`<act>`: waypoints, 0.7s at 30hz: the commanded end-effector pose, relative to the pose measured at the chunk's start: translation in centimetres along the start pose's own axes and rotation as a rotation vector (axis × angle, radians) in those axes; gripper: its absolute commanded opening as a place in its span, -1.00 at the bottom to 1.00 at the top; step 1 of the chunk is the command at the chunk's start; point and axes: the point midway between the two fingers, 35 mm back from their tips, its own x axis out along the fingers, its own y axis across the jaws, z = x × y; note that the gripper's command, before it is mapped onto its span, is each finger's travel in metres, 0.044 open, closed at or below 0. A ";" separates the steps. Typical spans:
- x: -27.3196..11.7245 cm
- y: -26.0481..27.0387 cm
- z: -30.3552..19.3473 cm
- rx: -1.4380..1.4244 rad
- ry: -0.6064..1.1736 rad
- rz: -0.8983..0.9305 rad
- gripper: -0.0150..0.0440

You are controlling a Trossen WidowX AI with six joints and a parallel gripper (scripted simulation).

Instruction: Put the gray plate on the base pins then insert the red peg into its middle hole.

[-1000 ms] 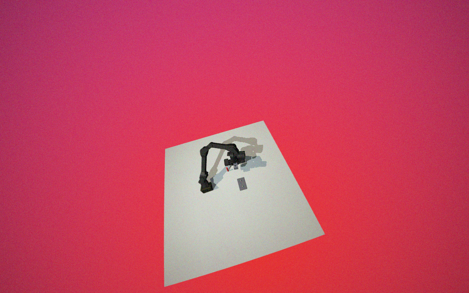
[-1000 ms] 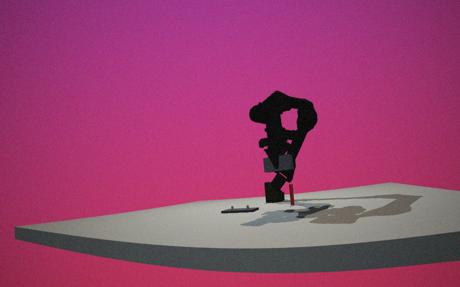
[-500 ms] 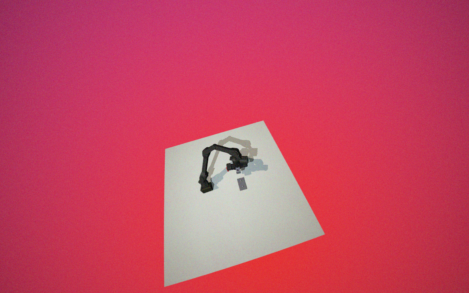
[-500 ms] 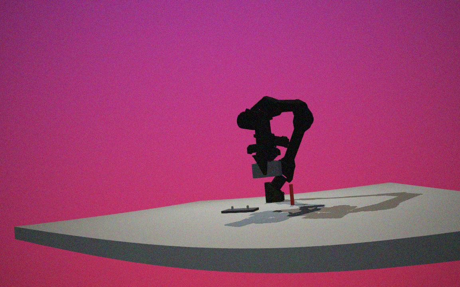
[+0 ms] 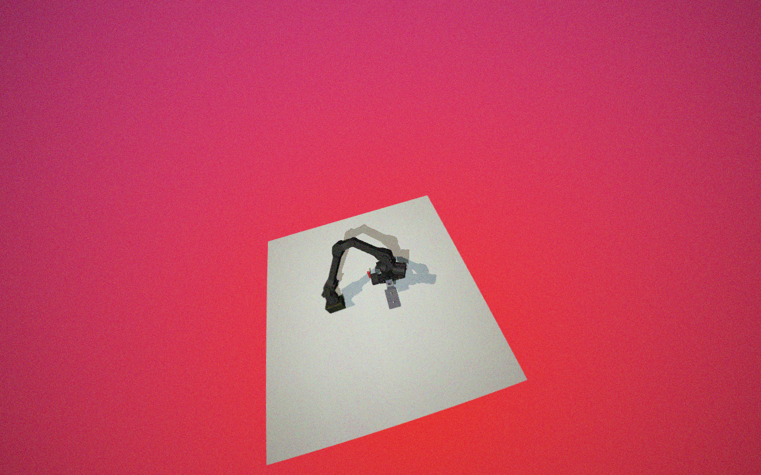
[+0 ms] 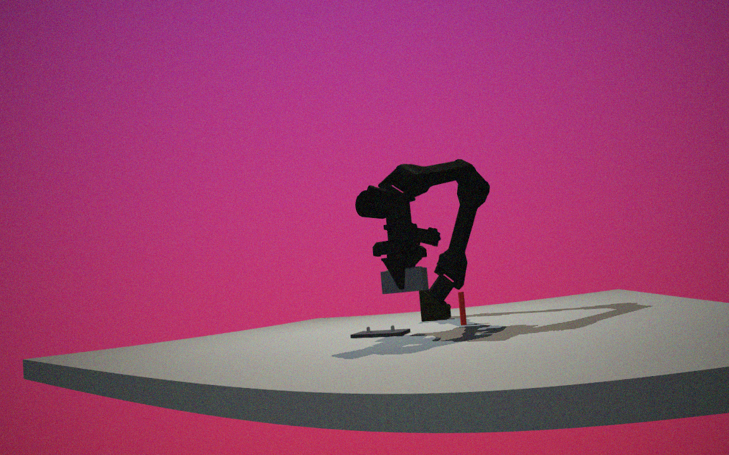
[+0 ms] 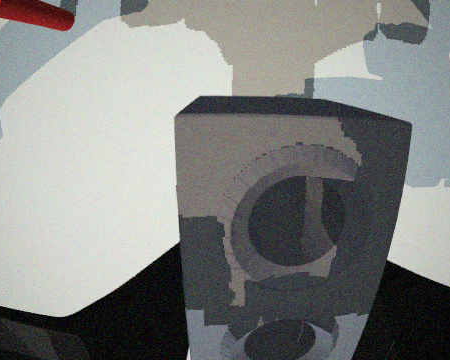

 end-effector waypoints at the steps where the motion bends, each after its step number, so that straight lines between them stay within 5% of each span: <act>1: 0.8 0.1 -1.4 -0.002 0.001 0.008 -0.49; 21: 4.0 0.3 -6.9 -0.043 -0.001 0.009 -0.49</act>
